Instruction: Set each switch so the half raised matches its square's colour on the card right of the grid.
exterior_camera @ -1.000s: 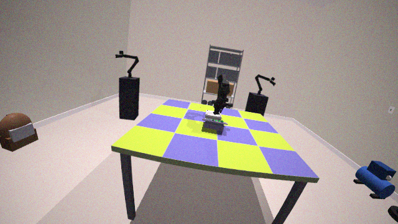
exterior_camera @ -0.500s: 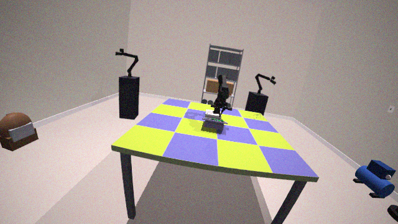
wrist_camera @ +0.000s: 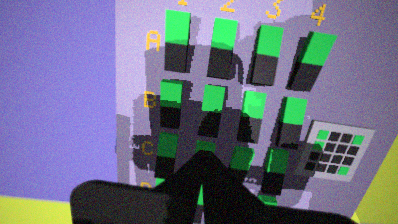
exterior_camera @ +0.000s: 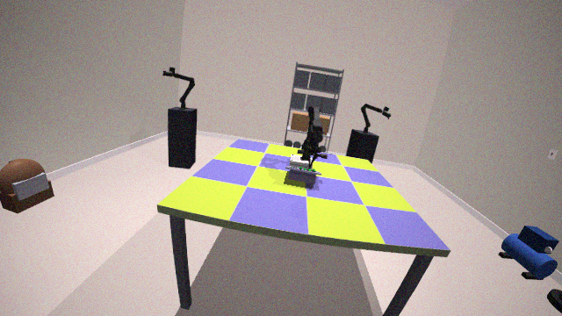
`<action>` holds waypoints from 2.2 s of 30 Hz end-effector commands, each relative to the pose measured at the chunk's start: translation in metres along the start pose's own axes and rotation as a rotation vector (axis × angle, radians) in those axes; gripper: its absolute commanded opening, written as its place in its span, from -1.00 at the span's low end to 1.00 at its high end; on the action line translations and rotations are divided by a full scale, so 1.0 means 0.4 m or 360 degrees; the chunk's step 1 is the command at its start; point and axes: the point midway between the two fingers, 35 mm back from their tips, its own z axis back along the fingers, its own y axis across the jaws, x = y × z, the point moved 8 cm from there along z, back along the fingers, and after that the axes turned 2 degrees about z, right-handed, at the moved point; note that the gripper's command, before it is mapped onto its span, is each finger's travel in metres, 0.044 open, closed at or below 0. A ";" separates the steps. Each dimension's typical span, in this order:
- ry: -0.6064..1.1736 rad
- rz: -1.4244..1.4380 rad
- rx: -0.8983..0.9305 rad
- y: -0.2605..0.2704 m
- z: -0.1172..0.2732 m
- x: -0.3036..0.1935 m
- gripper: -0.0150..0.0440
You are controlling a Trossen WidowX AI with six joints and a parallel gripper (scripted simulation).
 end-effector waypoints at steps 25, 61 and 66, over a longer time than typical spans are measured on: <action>0.0004 -0.0002 0.0001 0.000 -0.008 -0.002 -0.49; 0.0004 -0.0002 0.0001 0.000 -0.020 -0.002 -0.49; 0.0003 -0.0002 -0.0001 0.000 -0.013 -0.001 -0.49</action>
